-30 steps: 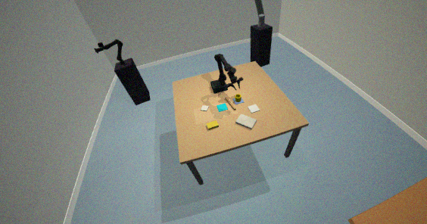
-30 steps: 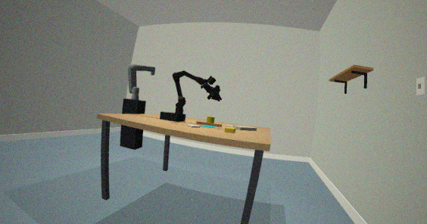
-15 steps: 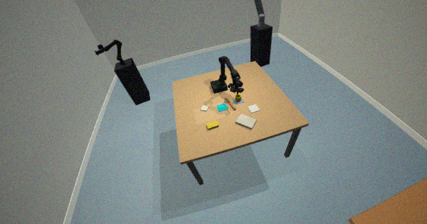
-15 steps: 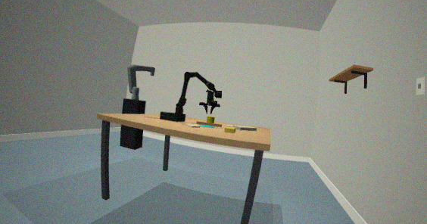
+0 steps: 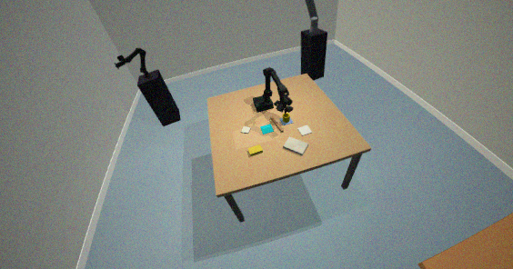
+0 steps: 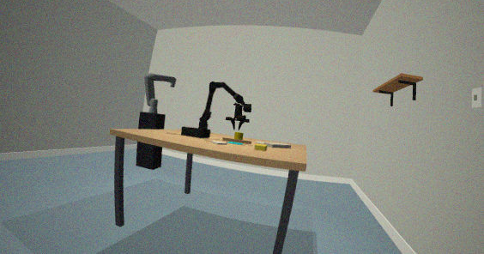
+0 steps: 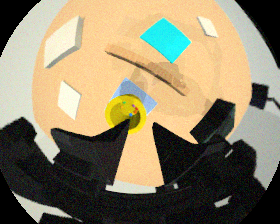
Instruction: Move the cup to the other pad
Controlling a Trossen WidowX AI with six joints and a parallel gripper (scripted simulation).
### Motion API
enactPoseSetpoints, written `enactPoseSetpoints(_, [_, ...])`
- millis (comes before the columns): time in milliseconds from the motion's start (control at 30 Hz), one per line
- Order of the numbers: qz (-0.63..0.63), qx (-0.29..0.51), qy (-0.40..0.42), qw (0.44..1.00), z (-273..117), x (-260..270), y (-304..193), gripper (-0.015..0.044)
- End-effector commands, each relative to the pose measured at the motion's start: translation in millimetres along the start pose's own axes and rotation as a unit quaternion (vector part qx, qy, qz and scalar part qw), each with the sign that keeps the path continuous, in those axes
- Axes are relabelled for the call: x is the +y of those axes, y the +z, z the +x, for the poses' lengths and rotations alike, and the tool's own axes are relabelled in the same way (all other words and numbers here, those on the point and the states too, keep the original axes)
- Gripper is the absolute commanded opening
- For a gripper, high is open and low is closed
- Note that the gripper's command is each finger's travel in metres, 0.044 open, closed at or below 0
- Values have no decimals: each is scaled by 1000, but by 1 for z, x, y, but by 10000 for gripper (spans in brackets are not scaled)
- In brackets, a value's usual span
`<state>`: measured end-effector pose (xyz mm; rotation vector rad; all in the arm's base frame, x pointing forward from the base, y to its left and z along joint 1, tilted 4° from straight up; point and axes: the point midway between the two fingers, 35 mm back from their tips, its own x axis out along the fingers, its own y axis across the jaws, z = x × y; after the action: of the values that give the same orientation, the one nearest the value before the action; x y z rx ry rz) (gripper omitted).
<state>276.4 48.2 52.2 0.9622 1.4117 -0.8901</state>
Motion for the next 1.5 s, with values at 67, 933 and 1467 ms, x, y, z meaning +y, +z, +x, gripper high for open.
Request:
enactPoseSetpoints(67, [3, 3, -5, 1000, 12, -2, -1, 167])
enactPoseSetpoints(933, [3, 4, -5, 1000, 54, -4, -2, 167])
enactPoseSetpoints(1467, [0, 1, -4, 1000, 53, -3, -1, 107])
